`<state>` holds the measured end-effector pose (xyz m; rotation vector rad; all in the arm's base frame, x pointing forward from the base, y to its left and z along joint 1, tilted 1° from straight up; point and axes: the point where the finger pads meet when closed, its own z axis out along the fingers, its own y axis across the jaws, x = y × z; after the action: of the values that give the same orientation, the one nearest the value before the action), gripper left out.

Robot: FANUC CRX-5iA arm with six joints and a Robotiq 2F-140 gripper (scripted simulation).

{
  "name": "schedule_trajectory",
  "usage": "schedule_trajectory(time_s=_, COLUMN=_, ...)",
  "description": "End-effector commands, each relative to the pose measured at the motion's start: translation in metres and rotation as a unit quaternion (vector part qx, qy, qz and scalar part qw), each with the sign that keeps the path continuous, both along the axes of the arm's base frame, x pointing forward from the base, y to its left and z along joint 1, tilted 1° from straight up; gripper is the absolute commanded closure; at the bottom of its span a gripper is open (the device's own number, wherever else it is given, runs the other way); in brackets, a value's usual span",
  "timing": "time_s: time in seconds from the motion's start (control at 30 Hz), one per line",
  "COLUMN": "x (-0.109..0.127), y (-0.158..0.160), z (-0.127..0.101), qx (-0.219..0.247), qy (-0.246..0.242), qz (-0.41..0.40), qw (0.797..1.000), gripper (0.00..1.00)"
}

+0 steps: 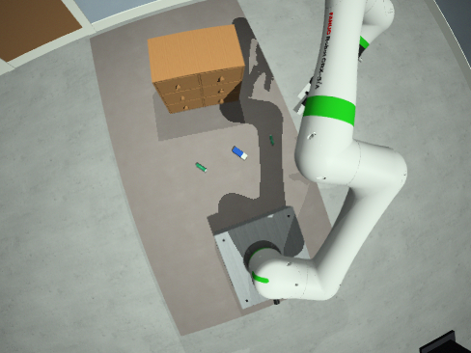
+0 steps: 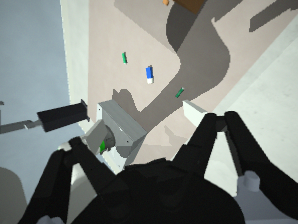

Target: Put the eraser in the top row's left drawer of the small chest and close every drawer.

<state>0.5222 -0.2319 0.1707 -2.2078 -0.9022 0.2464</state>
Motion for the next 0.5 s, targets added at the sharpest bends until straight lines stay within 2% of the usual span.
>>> schedule_trajectory(time_s=0.0, x=0.009, y=0.021, z=0.01, qx=-0.046, qy=0.003, qz=-0.028, qw=0.999, gripper=0.0)
schedule_trajectory(time_s=0.07, x=0.018, y=0.061, z=0.027, qx=-0.115, qy=0.015, qz=-0.069, qw=0.991, gripper=0.0)
schedule_trajectory(time_s=0.1, x=0.018, y=0.061, z=0.027, qx=-0.115, qy=0.015, qz=-0.069, qw=0.991, gripper=0.0)
schedule_trajectory(time_s=0.13, x=0.02, y=0.081, z=0.036, qx=-0.151, qy=0.018, qz=-0.093, qw=0.984, gripper=0.0)
schedule_trajectory(time_s=0.2, x=0.02, y=0.081, z=0.036, qx=-0.151, qy=0.018, qz=-0.093, qw=0.984, gripper=0.0)
schedule_trajectory(time_s=0.23, x=0.02, y=0.102, z=0.044, qx=-0.187, qy=0.018, qz=-0.118, qw=0.975, gripper=0.0)
schedule_trajectory(time_s=0.3, x=0.02, y=0.102, z=0.044, qx=-0.187, qy=0.018, qz=-0.118, qw=0.975, gripper=0.0)
schedule_trajectory(time_s=0.33, x=0.019, y=0.122, z=0.053, qx=-0.221, qy=0.014, qz=-0.145, qw=0.964, gripper=0.0)
schedule_trajectory(time_s=0.37, x=0.019, y=0.122, z=0.053, qx=-0.221, qy=0.014, qz=-0.145, qw=0.964, gripper=0.0)
schedule_trajectory(time_s=0.4, x=0.016, y=0.141, z=0.061, qx=-0.253, qy=0.007, qz=-0.173, qw=0.952, gripper=0.0)
schedule_trajectory(time_s=0.47, x=0.016, y=0.141, z=0.061, qx=-0.253, qy=0.007, qz=-0.173, qw=0.952, gripper=0.0)
